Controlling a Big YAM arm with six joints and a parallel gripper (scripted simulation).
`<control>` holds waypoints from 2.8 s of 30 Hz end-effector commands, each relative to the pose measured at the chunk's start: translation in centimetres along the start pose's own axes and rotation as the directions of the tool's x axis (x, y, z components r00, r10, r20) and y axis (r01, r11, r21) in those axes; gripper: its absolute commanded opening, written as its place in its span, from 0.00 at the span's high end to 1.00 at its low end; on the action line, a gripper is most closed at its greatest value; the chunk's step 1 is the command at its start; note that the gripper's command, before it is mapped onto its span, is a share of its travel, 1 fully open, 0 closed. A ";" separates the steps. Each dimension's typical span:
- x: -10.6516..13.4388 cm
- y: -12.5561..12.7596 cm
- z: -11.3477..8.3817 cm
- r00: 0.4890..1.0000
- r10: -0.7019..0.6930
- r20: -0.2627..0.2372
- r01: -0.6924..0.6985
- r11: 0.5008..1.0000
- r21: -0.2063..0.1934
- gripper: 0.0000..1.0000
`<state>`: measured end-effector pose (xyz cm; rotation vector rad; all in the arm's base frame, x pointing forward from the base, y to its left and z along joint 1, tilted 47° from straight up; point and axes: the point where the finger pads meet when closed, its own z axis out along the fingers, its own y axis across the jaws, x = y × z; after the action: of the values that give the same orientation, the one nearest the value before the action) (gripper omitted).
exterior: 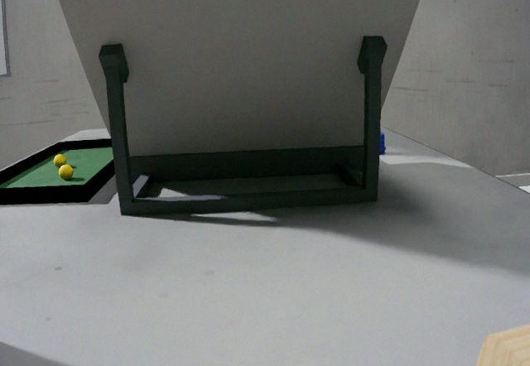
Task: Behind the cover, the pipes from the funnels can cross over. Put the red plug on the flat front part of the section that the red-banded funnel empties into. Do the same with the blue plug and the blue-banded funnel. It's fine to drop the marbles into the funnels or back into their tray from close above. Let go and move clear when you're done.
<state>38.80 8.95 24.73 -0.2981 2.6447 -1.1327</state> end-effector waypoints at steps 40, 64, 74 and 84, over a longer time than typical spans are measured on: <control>-17.1 -0.8 2.4 1.000 0.010 0.008 -0.010 1.000 0.000 1.00; -17.3 -1.2 2.8 1.000 0.020 0.003 -0.020 1.000 0.001 1.00; -17.3 -1.2 2.8 1.000 0.020 0.003 -0.020 1.000 0.001 1.00; -16.1 -1.2 4.0 1.000 0.022 0.005 -0.022 1.000 0.001 1.00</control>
<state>55.06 11.26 24.62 -0.2973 2.6480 -1.1329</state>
